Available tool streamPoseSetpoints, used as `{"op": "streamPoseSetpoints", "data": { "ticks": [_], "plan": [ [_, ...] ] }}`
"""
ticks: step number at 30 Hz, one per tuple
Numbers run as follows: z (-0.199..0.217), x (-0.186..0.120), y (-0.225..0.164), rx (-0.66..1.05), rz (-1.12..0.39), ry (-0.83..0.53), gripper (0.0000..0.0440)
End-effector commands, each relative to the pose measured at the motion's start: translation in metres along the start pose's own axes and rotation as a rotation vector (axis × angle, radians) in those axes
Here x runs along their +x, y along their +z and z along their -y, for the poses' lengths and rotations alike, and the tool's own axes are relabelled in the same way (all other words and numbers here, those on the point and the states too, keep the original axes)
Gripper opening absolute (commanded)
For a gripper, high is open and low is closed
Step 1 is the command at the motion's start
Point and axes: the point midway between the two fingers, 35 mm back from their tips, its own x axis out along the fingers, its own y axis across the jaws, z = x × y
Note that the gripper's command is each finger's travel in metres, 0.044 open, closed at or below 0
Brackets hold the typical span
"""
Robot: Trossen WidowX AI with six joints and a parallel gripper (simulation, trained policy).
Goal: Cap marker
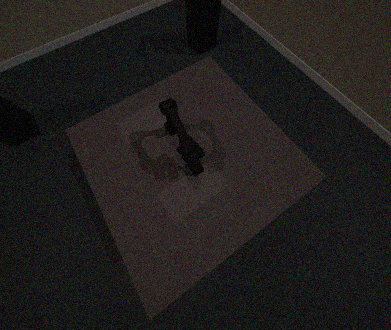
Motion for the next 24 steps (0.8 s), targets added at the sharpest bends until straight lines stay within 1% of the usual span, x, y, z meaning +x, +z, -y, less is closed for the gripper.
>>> {"op": "streamPoseSetpoints", "data": {
  "ticks": [1,15,24],
  "plan": [
    [0.003,0.007,0.001,0.006,0.014,0.025,0.0096],
    [0.006,0.023,0.002,0.010,0.027,0.064,0.0085],
    [0.003,0.045,0.002,-0.017,0.043,0.099,0.0083]
  ]
}}
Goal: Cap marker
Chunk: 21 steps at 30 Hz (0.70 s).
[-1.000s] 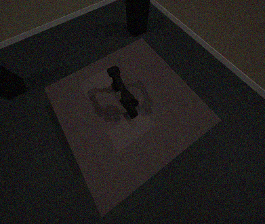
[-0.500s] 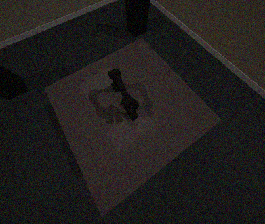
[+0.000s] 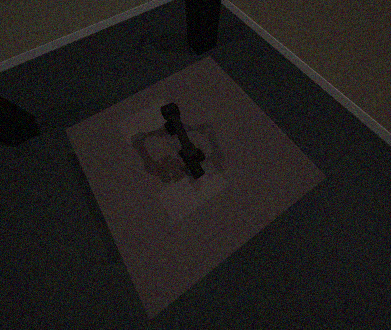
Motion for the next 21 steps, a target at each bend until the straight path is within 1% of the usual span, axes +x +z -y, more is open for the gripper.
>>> {"op": "streamPoseSetpoints", "data": {
  "ticks": [1,9,21],
  "plan": [
    [-0.002,0.016,0.001,-0.016,0.016,0.031,0.0083],
    [-0.003,0.035,0.000,-0.048,0.020,0.049,0.0087],
    [-0.004,0.046,-0.002,-0.085,0.011,0.055,0.0103]
  ]
}}
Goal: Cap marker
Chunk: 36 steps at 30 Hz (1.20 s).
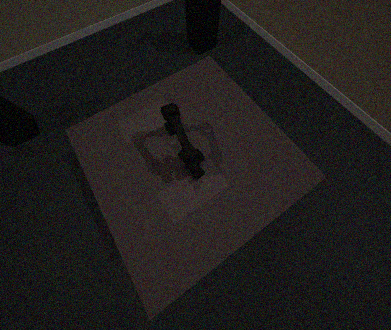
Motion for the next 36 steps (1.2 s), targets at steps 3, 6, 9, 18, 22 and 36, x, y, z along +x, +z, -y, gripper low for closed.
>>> {"op": "streamPoseSetpoints", "data": {
  "ticks": [3,6,9,18,22,36],
  "plan": [
    [-0.004,0.020,0.000,-0.021,0.004,0.043,0.0107],
    [-0.004,0.020,0.000,-0.022,0.004,0.043,0.0112],
    [-0.004,0.020,0.000,-0.023,0.004,0.044,0.0116],
    [-0.004,0.021,0.000,-0.026,0.003,0.045,0.0129],
    [-0.004,0.021,0.000,-0.027,0.003,0.045,0.0135],
    [-0.018,0.020,0.011,-0.064,0.048,0.062,0.0318]
  ]
}}
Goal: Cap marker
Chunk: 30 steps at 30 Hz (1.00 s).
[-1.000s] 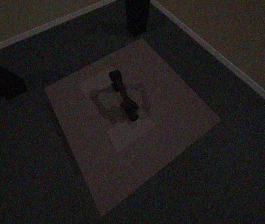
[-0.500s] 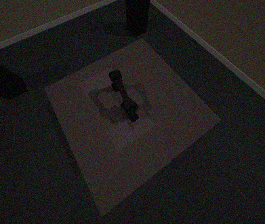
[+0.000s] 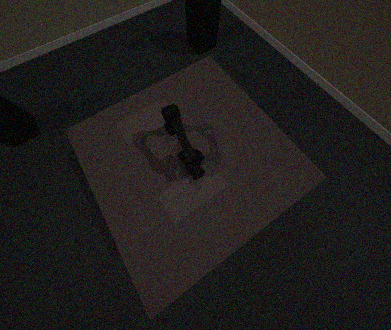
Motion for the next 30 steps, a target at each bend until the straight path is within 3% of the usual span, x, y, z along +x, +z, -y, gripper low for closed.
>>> {"op": "streamPoseSetpoints", "data": {
  "ticks": [1,5,30],
  "plan": [
    [-0.009,0.002,0.008,-0.018,0.028,0.016,0.0341],
    [-0.009,-0.002,0.009,-0.028,0.029,-0.007,0.0440],
    [-0.002,-0.073,0.013,-0.087,-0.002,-0.212,0.0436]
  ]
}}
